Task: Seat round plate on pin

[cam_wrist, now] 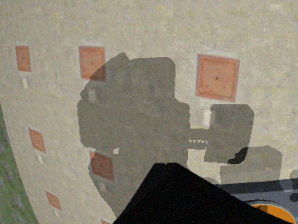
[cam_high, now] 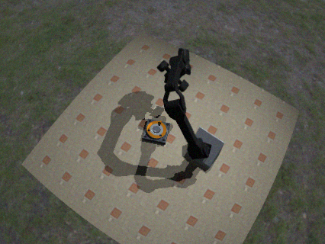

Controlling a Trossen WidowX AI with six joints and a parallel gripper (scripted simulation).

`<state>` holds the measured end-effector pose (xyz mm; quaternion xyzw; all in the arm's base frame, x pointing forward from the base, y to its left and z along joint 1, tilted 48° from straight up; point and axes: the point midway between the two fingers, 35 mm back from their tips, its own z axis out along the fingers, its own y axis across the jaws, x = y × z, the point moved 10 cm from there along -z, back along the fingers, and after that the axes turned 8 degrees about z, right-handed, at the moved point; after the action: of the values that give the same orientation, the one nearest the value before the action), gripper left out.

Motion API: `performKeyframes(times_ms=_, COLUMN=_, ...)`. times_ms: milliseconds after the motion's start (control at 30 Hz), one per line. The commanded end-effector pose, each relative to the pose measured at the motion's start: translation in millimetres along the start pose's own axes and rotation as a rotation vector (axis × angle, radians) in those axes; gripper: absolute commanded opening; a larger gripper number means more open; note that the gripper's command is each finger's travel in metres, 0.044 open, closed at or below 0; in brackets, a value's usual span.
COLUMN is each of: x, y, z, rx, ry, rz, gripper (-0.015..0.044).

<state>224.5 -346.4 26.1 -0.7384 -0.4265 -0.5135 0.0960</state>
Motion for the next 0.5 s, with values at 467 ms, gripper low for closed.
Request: performKeyframes(times_ms=467, x=132, y=-69, z=79, rx=0.529, ry=0.23, rz=-1.44, gripper=0.0)
